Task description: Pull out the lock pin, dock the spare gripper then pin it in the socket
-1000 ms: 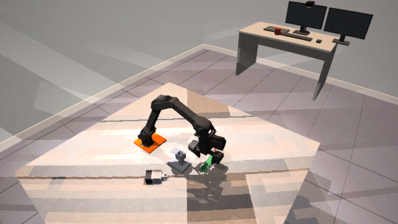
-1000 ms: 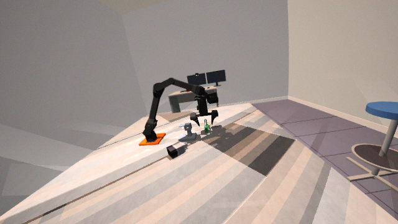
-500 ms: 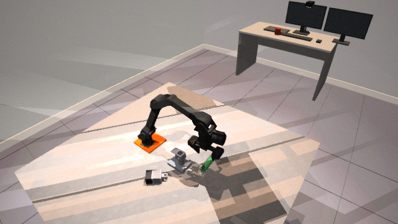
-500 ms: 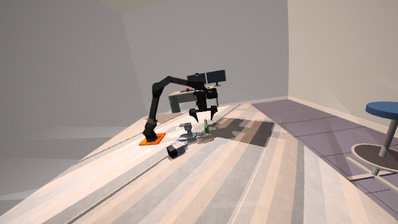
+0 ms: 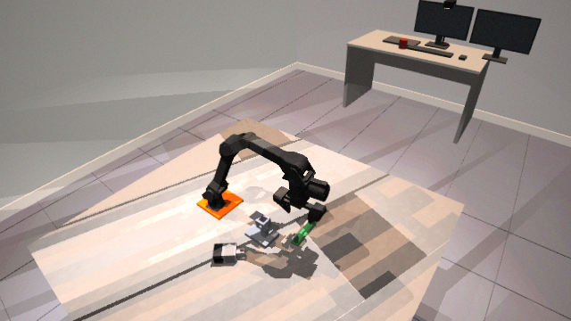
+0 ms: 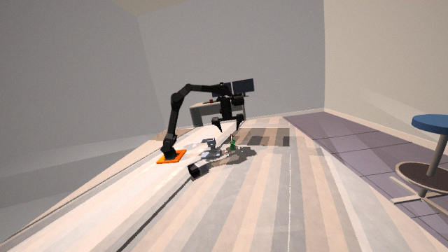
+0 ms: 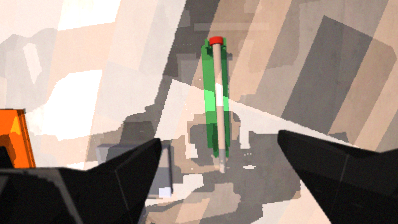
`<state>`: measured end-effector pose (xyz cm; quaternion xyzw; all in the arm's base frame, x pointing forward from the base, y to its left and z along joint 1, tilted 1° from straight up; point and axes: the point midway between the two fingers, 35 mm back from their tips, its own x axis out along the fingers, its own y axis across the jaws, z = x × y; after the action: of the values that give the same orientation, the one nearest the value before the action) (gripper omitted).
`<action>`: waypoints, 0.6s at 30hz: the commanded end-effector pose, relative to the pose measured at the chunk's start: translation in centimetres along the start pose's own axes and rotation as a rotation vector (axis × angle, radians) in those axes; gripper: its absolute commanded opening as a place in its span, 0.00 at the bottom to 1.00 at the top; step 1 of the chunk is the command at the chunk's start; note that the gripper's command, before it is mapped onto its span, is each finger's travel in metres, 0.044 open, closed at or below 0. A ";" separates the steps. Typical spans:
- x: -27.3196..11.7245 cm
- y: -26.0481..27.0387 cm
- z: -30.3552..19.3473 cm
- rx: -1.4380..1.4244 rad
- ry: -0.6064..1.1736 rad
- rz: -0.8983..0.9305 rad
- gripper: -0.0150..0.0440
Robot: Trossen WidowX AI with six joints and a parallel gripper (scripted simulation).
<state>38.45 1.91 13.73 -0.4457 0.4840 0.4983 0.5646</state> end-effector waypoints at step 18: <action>-6.7 0.3 0.8 0.002 -0.005 -0.031 1.00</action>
<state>38.27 1.89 18.90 -0.4513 0.4775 0.4927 0.5705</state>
